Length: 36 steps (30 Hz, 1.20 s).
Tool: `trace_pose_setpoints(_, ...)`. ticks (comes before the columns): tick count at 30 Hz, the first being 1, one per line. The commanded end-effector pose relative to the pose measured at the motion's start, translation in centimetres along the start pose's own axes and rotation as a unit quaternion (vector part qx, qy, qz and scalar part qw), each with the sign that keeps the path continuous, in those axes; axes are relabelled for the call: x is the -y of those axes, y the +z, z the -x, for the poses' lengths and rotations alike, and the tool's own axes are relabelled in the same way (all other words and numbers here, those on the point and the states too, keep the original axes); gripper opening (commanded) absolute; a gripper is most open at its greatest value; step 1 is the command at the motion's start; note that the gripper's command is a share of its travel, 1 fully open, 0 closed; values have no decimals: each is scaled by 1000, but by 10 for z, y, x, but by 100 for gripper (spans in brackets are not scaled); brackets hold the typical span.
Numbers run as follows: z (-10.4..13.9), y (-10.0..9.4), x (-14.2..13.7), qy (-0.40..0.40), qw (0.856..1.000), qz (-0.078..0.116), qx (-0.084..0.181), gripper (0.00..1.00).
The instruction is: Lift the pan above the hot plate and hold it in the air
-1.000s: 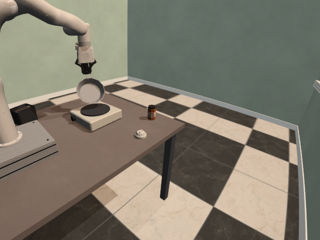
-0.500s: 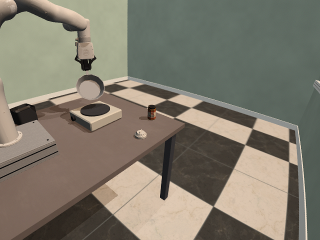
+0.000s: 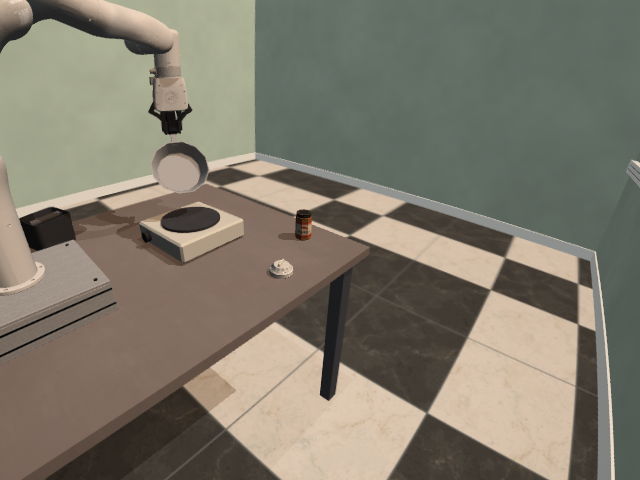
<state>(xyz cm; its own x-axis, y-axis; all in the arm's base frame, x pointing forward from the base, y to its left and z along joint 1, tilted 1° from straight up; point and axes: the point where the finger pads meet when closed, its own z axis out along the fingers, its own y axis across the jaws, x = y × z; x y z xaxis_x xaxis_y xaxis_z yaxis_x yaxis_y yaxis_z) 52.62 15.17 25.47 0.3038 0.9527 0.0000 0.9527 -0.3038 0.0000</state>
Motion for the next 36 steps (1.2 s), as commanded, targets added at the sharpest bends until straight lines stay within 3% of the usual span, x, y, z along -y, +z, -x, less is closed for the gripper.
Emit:
trace_pose_setpoints(1,0,-7,-1,0,1000,2,-1,0)
trace_pose_setpoints(36,-1,-39,-1,0,1000,2,-1,0)
